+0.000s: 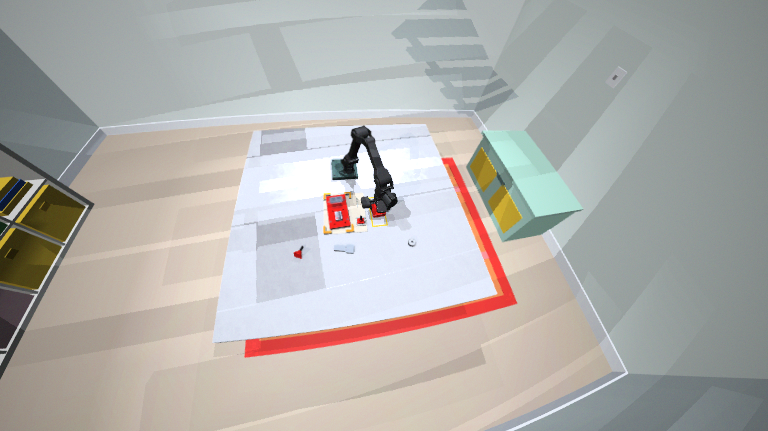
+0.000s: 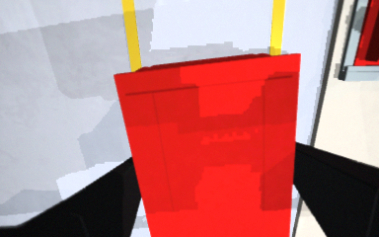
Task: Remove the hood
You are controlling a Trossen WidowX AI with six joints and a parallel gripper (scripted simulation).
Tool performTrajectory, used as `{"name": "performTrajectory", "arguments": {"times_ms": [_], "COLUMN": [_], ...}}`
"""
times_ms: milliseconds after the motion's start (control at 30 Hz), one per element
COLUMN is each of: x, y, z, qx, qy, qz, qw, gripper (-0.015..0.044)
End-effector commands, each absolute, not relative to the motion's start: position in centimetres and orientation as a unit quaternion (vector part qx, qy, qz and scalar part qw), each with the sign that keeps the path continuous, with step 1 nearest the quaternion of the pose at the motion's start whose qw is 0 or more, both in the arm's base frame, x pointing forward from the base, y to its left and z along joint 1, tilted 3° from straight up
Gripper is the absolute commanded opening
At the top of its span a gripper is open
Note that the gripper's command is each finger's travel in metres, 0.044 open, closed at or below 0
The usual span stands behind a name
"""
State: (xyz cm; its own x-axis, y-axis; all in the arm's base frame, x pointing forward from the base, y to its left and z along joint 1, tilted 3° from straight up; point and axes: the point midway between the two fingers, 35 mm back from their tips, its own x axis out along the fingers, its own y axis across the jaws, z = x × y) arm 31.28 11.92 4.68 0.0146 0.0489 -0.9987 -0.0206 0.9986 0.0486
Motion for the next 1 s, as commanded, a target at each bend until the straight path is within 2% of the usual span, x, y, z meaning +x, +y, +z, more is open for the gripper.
{"name": "performTrajectory", "arguments": {"times_ms": [0,967], "x": [31.2,31.2], "y": [12.0,12.0], "z": [4.4,3.0], "qx": [0.012,0.012], "qy": [0.703,0.703], "qz": [0.024,0.024], "qw": [0.711,0.711], "gripper": [0.0,0.0]}}
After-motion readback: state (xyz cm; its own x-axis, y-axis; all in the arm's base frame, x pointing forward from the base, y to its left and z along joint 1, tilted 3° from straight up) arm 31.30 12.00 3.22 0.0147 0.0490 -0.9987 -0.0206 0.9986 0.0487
